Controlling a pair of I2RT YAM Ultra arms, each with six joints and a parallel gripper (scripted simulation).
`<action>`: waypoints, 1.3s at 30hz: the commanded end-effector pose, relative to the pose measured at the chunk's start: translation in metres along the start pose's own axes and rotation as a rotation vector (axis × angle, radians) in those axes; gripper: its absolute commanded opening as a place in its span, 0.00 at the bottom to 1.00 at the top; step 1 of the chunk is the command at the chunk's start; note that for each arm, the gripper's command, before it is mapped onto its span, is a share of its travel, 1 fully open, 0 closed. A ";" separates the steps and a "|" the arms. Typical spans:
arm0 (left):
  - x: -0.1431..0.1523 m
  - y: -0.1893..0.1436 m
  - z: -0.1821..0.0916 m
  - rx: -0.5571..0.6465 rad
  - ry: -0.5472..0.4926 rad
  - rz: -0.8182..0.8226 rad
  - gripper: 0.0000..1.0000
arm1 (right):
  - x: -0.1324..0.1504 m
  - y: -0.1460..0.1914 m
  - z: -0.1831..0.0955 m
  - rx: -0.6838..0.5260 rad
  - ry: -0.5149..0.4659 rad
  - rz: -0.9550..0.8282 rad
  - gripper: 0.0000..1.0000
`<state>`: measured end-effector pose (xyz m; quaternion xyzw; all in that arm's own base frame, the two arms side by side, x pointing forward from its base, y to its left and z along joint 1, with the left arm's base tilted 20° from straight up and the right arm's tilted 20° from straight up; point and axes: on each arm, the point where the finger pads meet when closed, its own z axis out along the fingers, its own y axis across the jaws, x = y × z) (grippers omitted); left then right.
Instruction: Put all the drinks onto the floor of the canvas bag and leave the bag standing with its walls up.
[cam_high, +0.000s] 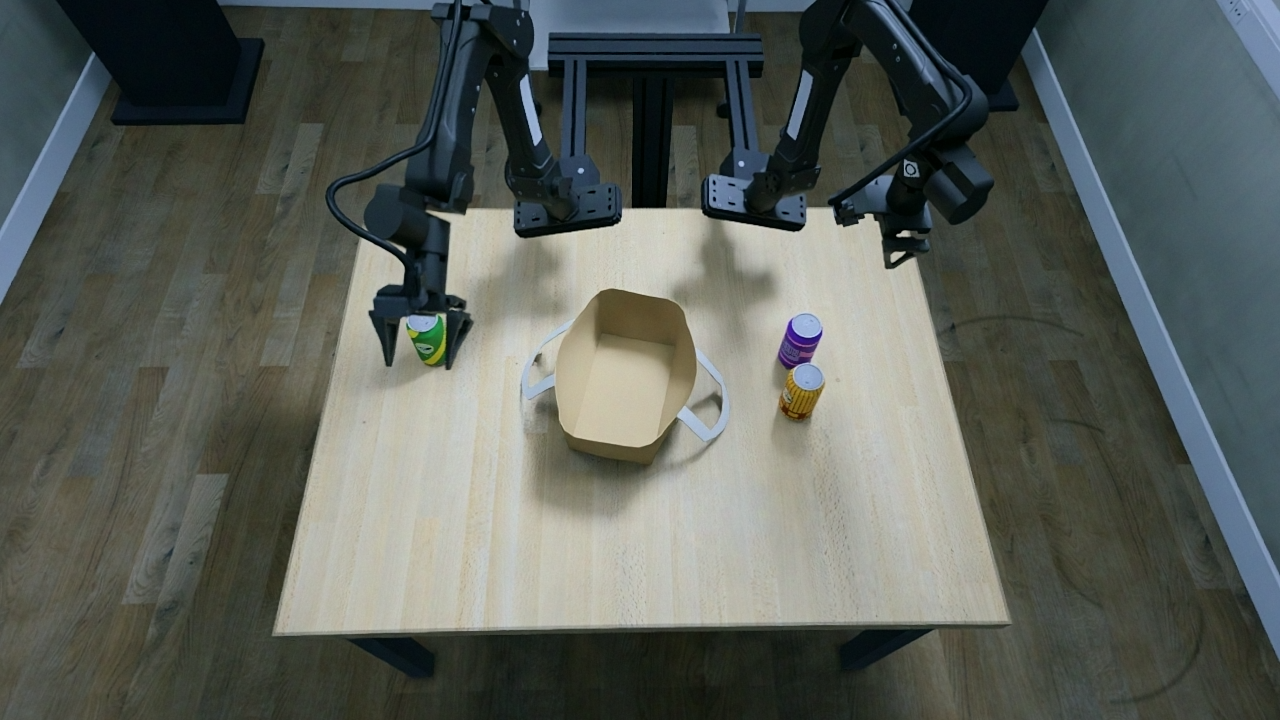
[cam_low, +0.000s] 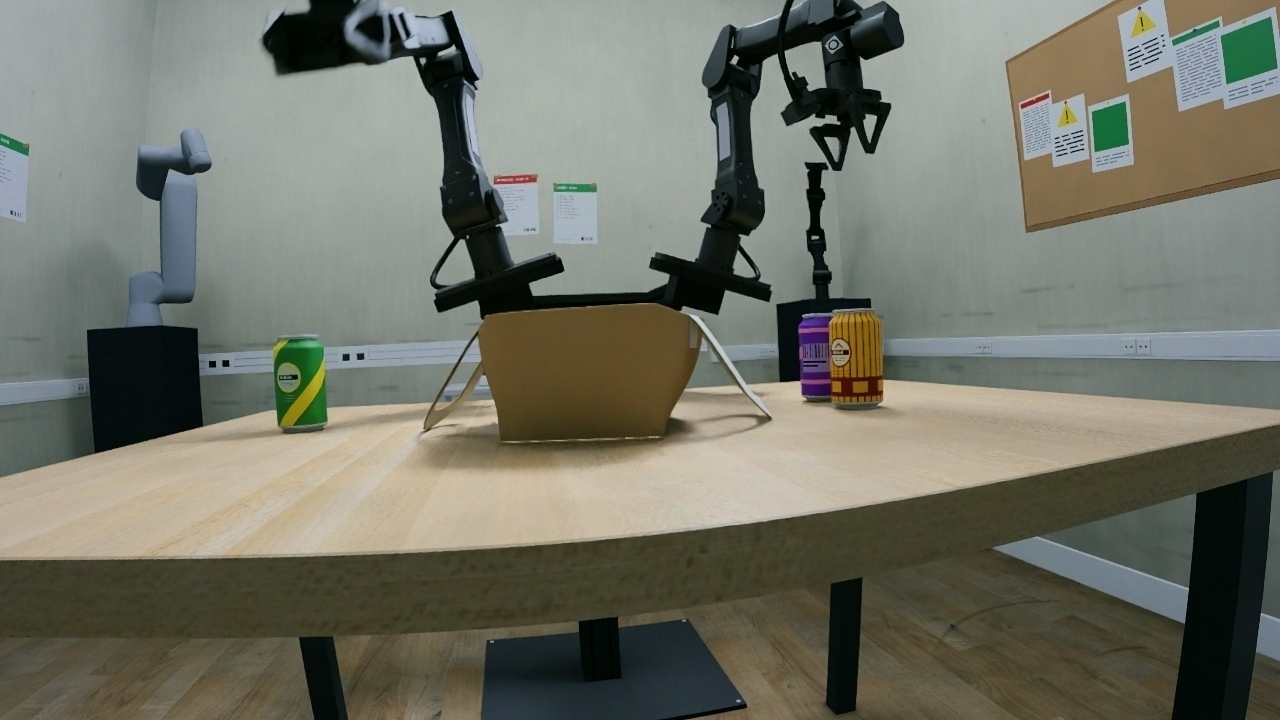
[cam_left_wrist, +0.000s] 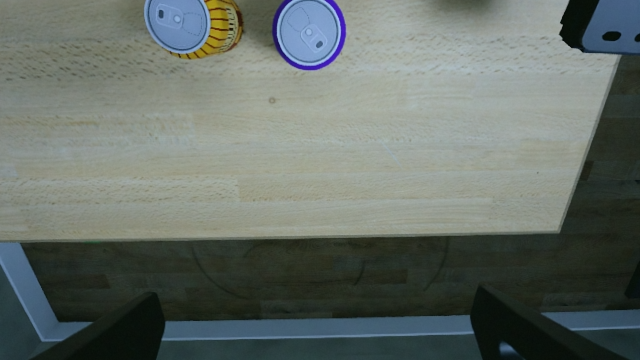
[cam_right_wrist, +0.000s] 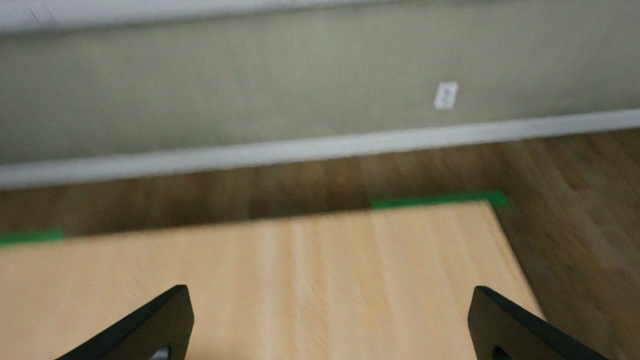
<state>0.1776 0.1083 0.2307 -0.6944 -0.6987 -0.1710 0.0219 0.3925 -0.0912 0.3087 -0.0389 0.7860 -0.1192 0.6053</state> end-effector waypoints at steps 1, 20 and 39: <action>-0.005 -0.001 -0.007 -0.028 -0.011 -0.001 1.00 | 0.021 -0.001 0.004 -0.055 0.045 -0.107 0.84; -0.005 -0.001 -0.007 -0.028 -0.011 0.000 1.00 | 0.156 -0.085 -0.011 -0.067 0.288 -0.251 0.84; -0.005 -0.001 -0.007 -0.028 -0.011 0.000 1.00 | 0.310 -0.110 -0.095 -0.137 0.430 -0.145 0.84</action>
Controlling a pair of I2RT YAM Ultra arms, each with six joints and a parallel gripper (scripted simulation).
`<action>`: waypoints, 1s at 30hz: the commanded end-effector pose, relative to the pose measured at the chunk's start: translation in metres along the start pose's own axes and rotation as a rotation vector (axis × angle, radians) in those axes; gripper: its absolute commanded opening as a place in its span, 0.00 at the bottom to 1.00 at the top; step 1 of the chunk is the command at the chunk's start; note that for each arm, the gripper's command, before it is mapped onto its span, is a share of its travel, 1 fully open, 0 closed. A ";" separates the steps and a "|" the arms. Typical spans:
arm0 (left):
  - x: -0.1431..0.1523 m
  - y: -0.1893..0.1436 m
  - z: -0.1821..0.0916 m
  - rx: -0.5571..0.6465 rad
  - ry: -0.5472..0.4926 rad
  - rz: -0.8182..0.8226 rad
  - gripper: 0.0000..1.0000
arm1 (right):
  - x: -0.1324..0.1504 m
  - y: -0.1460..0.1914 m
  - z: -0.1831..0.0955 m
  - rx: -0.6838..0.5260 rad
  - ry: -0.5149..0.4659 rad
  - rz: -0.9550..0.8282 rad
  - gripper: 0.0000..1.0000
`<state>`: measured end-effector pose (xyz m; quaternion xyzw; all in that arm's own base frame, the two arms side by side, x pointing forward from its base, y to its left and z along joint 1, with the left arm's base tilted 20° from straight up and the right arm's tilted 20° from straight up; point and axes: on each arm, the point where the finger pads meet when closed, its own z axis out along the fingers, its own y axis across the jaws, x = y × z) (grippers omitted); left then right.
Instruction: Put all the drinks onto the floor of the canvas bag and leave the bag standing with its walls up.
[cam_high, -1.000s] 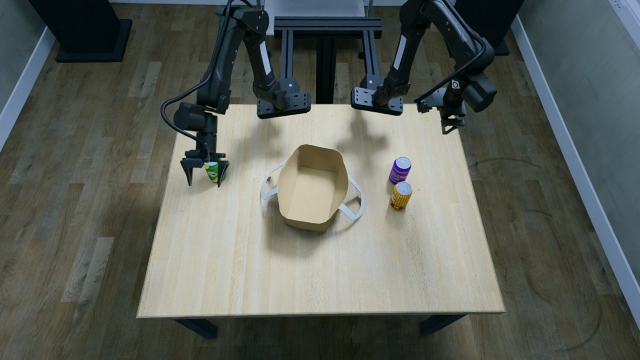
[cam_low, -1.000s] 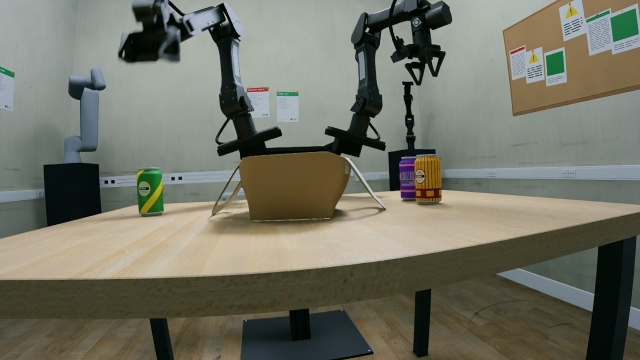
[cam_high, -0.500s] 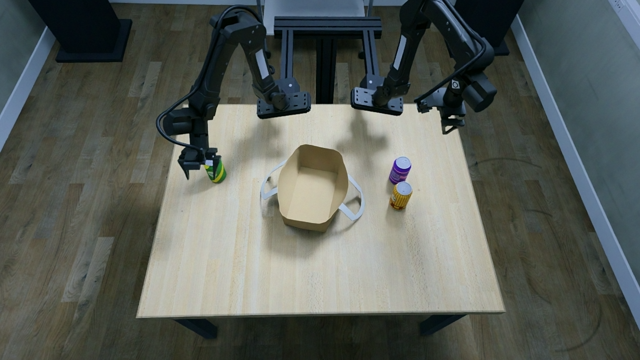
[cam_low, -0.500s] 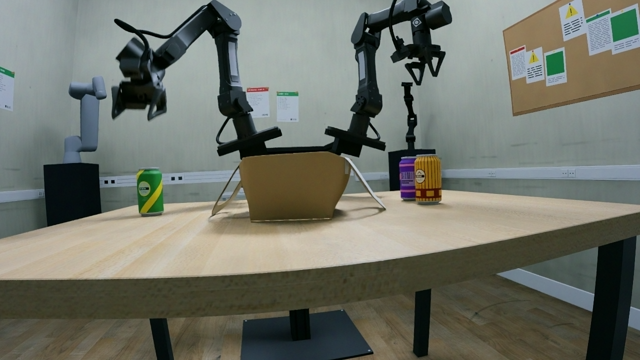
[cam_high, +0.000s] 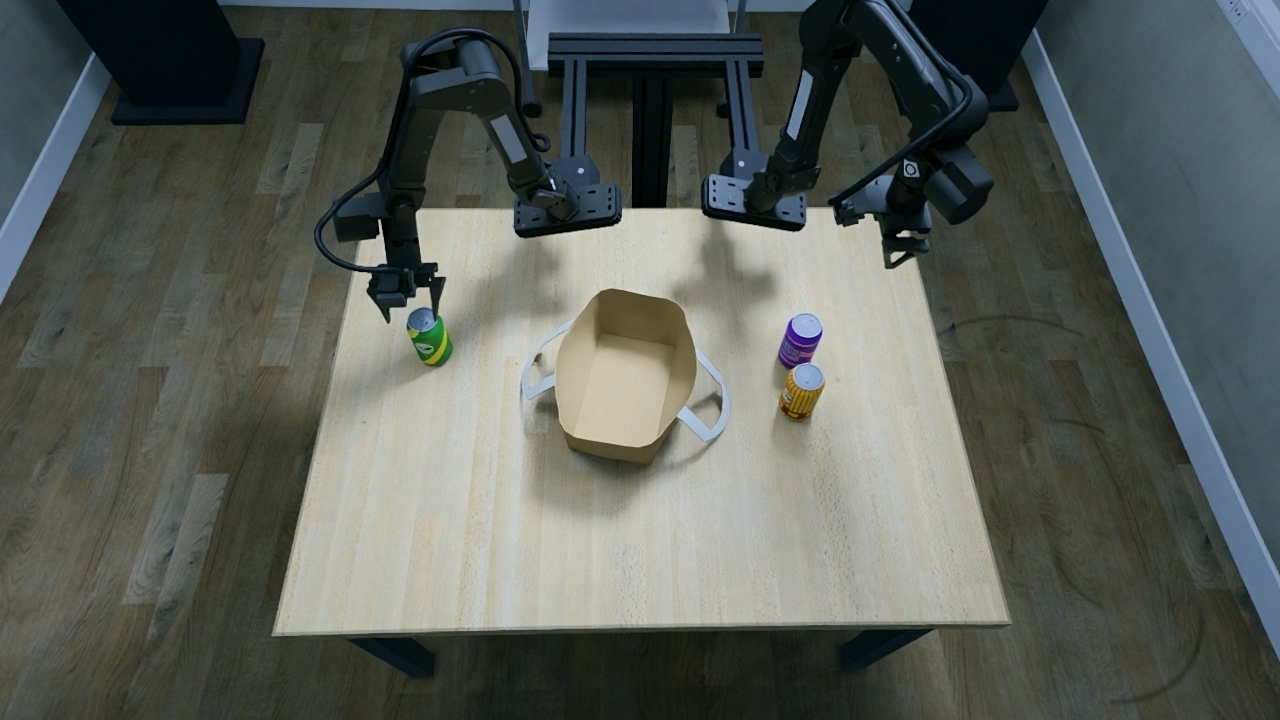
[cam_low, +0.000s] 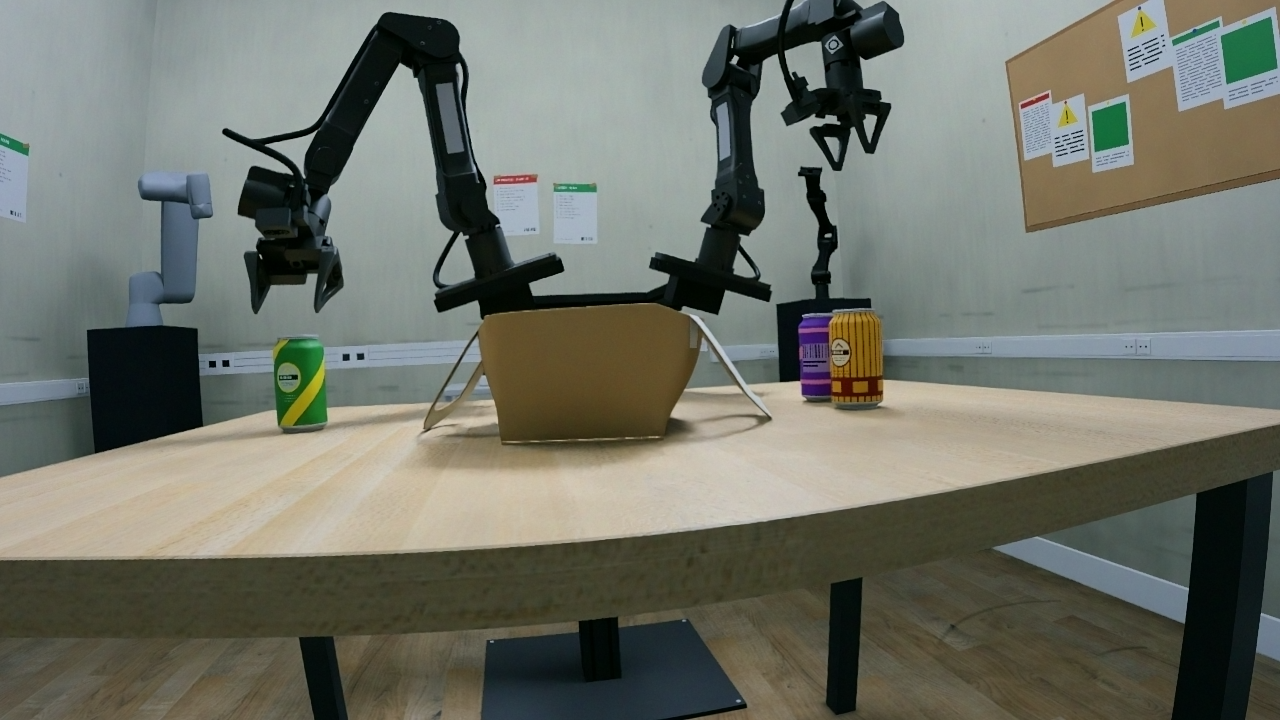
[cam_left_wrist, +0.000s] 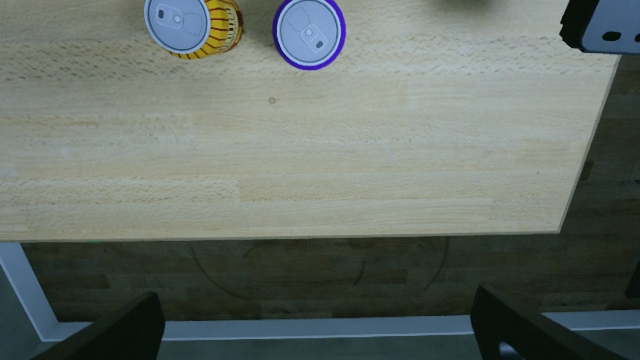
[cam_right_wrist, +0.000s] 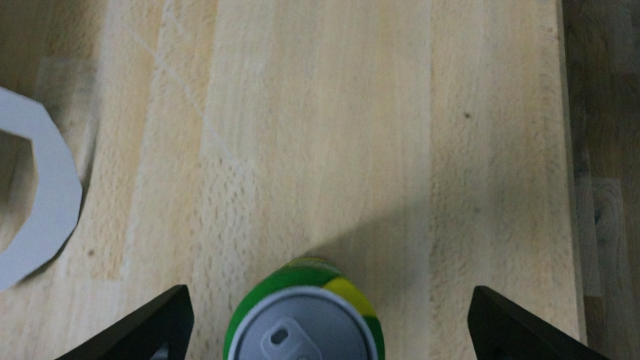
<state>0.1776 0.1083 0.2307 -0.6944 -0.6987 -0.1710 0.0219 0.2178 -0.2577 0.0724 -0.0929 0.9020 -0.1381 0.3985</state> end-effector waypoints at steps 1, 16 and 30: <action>-0.005 -0.001 -0.007 -0.028 -0.010 0.000 1.00 | 0.016 0.022 -0.001 -0.075 -0.021 0.023 0.84; -0.005 -0.001 -0.007 -0.028 -0.010 0.000 1.00 | 0.023 0.016 0.004 -0.043 -0.004 0.036 0.84; -0.005 -0.001 -0.007 -0.028 -0.010 0.000 1.00 | 0.033 0.006 0.015 -0.017 -0.001 0.035 0.84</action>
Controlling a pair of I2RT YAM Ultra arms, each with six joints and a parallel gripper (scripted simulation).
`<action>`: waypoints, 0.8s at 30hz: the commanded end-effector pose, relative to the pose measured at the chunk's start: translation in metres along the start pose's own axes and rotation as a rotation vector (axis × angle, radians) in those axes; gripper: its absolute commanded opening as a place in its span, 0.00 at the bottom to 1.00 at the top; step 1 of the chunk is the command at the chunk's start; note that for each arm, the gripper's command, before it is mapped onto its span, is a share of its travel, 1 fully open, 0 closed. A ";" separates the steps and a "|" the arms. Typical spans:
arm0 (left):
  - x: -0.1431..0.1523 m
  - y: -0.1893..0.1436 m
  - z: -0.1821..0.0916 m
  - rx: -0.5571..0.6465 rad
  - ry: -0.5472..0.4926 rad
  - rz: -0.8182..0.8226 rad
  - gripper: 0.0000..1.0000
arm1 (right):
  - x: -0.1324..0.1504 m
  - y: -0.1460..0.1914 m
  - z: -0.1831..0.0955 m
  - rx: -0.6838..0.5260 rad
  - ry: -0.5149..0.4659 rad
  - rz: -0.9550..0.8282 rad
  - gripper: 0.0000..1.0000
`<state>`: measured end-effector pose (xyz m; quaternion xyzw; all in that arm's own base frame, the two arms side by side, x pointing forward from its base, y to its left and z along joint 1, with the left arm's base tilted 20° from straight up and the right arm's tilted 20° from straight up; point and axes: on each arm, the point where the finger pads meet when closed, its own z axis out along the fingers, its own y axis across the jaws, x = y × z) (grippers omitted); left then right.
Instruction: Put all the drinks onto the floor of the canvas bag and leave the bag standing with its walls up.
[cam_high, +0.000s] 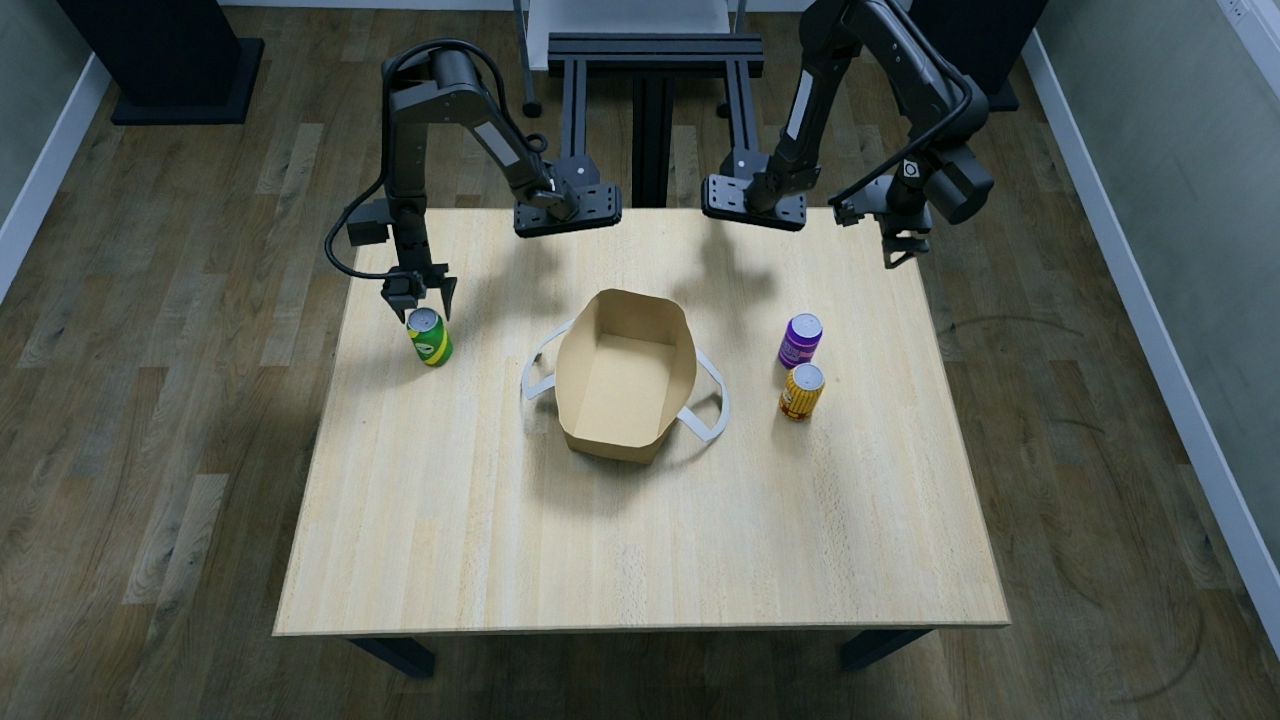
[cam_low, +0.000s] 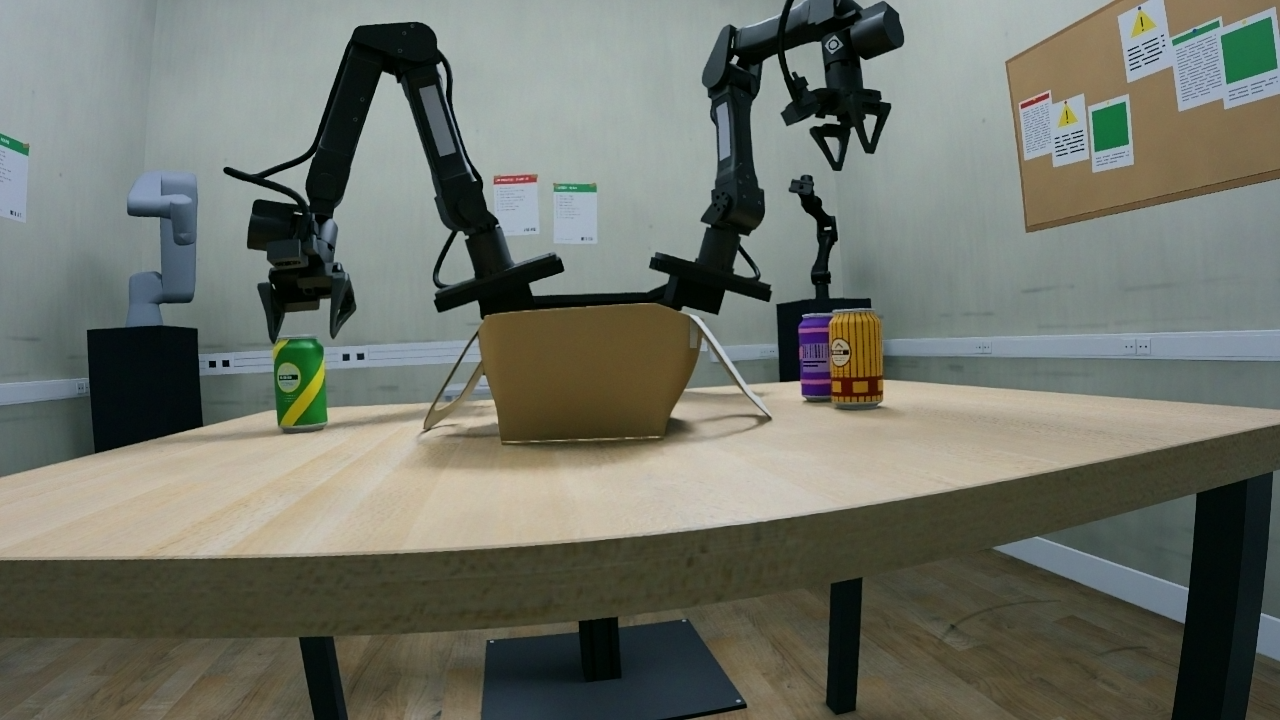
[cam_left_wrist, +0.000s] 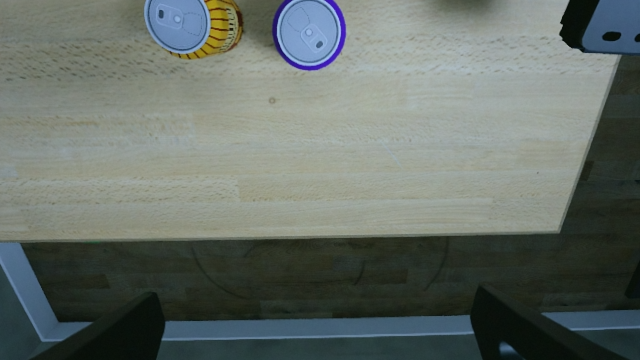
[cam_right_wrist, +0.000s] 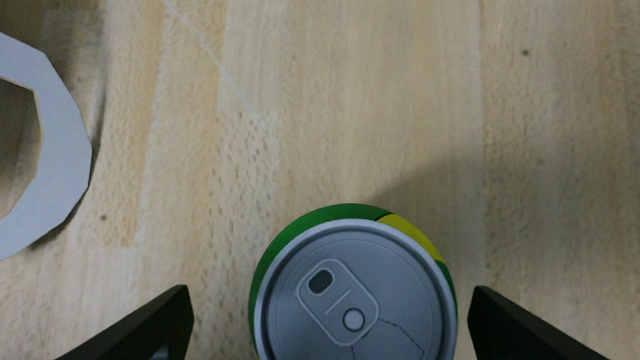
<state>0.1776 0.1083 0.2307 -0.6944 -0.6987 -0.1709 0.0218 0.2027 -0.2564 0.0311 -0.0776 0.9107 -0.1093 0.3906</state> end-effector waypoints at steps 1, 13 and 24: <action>-0.005 -0.001 -0.007 -0.028 -0.010 0.000 1.00 | -0.005 -0.009 -0.001 0.026 -0.021 -0.015 0.84; -0.005 -0.001 -0.007 -0.028 -0.010 0.000 1.00 | 0.010 -0.011 0.019 0.043 -0.015 -0.021 0.84; -0.005 -0.001 -0.007 -0.028 -0.010 0.000 1.00 | 0.016 -0.011 0.033 0.041 -0.019 -0.026 0.84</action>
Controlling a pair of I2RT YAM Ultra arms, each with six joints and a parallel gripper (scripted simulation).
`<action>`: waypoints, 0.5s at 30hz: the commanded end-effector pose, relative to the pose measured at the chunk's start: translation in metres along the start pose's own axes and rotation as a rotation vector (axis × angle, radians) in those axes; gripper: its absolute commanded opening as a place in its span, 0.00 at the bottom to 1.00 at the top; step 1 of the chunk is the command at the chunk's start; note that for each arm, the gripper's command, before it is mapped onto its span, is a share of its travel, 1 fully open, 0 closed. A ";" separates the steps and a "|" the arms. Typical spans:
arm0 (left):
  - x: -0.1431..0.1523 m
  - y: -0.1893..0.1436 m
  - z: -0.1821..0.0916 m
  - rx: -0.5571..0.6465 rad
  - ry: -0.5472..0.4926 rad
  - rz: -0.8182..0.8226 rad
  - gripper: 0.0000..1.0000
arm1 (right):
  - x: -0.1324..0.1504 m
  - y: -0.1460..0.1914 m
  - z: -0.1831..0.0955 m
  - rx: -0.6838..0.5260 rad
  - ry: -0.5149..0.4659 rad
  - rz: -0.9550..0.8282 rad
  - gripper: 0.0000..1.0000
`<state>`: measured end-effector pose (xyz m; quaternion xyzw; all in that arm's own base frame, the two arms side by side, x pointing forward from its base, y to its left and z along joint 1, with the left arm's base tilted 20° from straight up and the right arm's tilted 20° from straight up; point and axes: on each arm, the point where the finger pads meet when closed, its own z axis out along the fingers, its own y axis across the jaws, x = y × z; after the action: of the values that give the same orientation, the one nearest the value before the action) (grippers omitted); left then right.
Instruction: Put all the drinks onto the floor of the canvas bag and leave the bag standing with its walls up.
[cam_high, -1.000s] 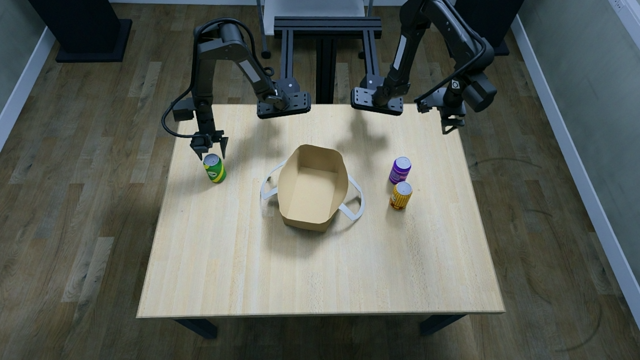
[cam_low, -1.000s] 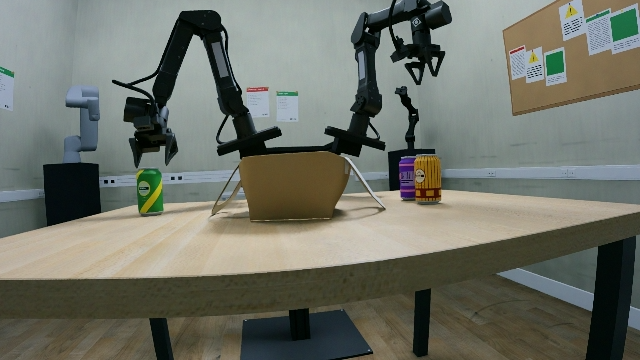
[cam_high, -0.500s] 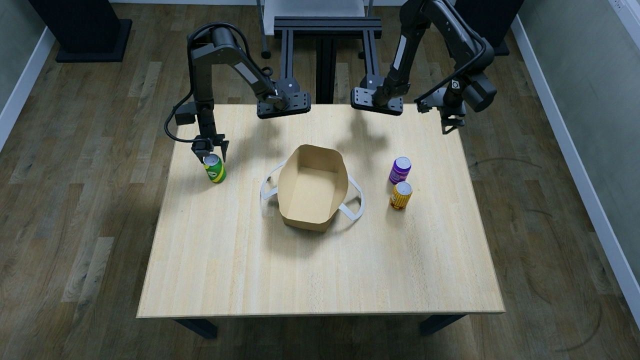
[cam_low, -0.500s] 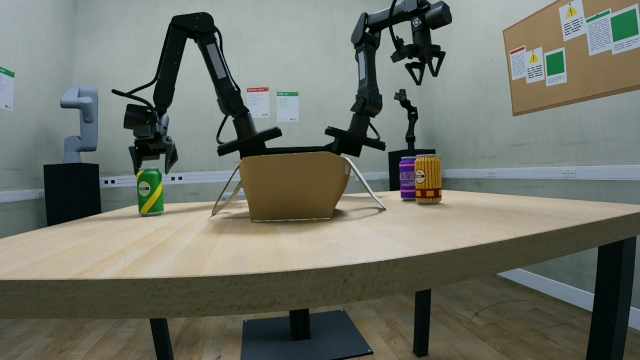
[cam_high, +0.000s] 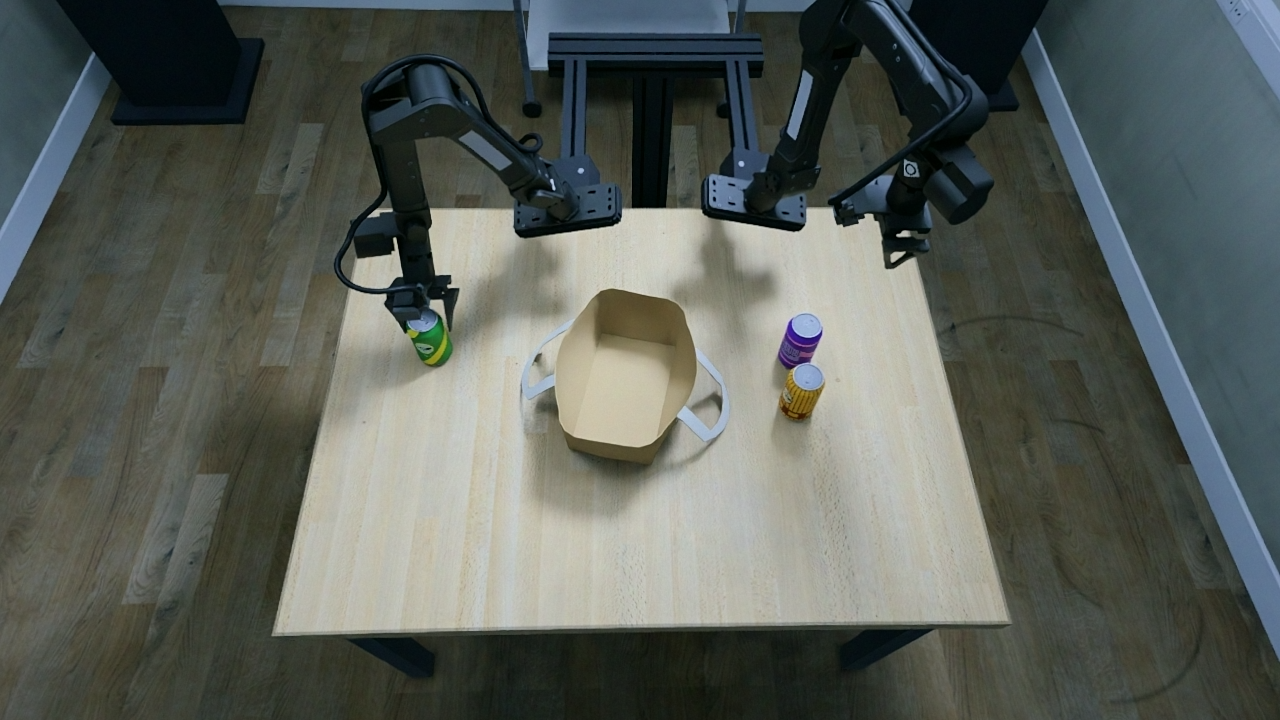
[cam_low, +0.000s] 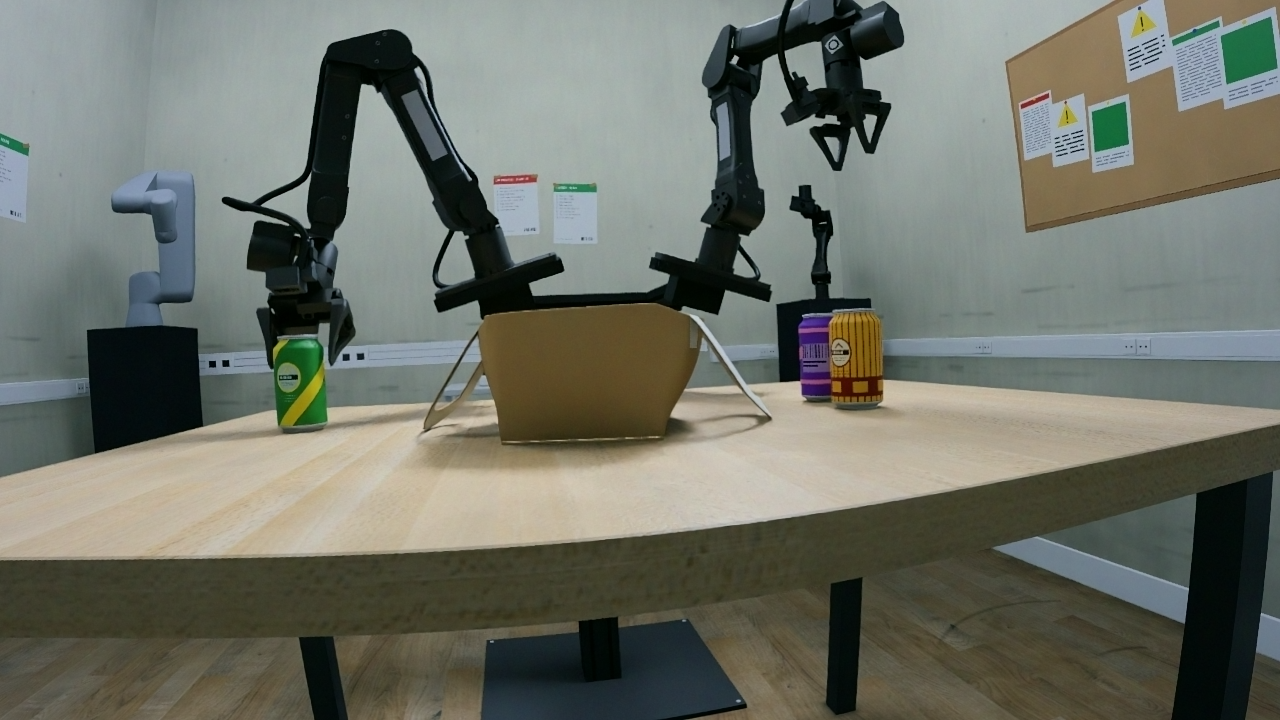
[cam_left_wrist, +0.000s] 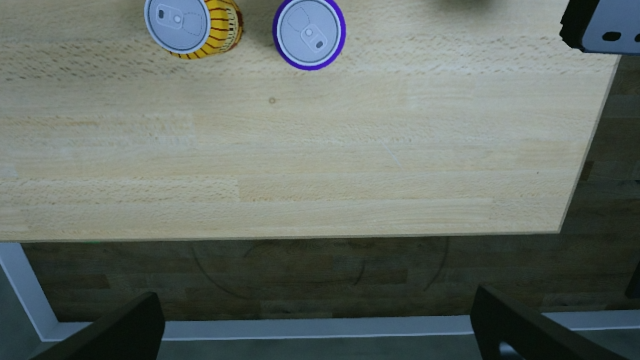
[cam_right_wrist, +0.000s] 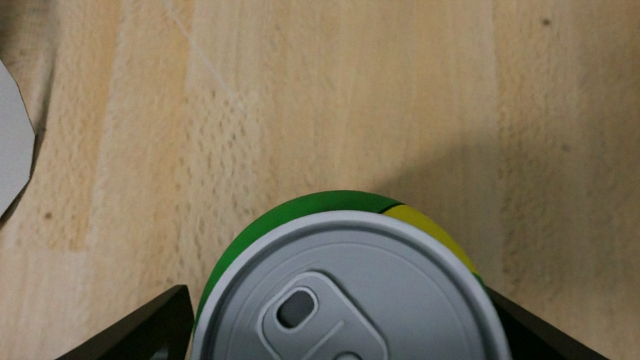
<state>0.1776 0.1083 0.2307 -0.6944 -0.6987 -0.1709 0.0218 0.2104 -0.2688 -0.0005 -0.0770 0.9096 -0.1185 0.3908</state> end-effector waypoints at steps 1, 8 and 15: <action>-0.005 -0.001 -0.007 -0.028 -0.010 0.000 1.00 | -0.001 -0.007 0.005 0.026 -0.016 -0.015 0.84; -0.005 -0.001 -0.007 -0.028 -0.010 0.000 1.00 | 0.003 -0.009 0.005 0.032 -0.017 -0.006 0.84; -0.005 -0.001 -0.007 -0.028 -0.010 0.000 1.00 | -0.001 -0.011 0.002 0.048 -0.024 -0.021 0.74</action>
<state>0.1776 0.1083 0.2307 -0.6944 -0.6987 -0.1709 0.0218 0.2131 -0.2742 -0.0104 -0.0764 0.9086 -0.1239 0.3916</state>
